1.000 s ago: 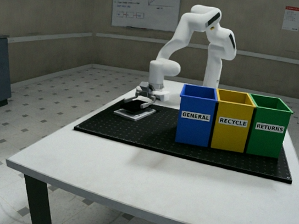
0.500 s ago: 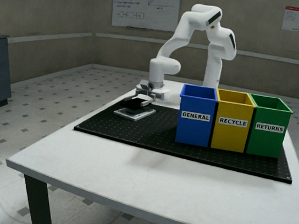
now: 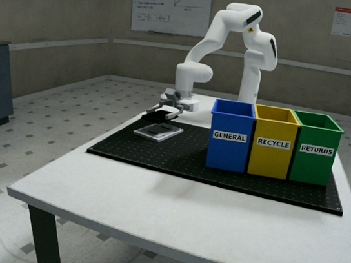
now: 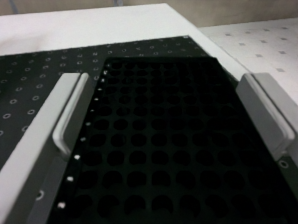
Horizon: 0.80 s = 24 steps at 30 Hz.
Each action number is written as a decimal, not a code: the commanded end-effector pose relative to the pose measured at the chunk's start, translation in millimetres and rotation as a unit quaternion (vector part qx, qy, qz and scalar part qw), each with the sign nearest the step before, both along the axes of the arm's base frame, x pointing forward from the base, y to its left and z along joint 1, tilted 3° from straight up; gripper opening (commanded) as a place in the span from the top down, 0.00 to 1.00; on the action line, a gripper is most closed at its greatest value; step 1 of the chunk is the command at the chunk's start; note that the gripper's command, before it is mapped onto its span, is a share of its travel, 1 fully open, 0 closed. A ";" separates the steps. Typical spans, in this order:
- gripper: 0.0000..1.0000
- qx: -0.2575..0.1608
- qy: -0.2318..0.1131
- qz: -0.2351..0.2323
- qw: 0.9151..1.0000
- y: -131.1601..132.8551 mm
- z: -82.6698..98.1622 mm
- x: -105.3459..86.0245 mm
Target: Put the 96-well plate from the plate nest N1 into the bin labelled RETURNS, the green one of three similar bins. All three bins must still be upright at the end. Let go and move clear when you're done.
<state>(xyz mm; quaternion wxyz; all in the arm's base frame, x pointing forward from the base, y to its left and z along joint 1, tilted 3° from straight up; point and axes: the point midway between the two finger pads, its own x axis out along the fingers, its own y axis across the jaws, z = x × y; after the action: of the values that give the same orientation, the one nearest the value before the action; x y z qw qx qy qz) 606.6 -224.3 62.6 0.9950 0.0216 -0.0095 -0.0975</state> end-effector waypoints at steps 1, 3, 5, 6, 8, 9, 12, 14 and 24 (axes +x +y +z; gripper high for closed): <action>1.00 -0.001 -0.002 0.000 1.000 -0.9 10.6 1.0; 1.00 -0.001 -0.002 0.000 1.000 -1.0 13.9 0.9; 1.00 -0.001 -0.002 0.000 1.000 -1.2 17.2 0.8; 1.00 -0.001 -0.002 0.000 1.000 -1.2 18.9 0.7; 1.00 -0.001 -0.002 0.000 1.000 -1.4 22.2 0.7; 1.00 -0.001 -0.002 0.000 1.000 -1.4 23.9 0.6; 1.00 -0.001 -0.002 0.000 1.000 -1.5 25.6 0.6; 1.00 -0.001 -0.002 0.000 1.000 -1.6 28.9 0.5; 1.00 -0.001 -0.002 0.000 1.000 -2.3 45.6 0.1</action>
<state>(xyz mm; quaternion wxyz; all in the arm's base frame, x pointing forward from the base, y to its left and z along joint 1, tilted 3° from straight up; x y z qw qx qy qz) 605.9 -225.9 98.8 0.9950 0.0215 -0.0098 -0.0975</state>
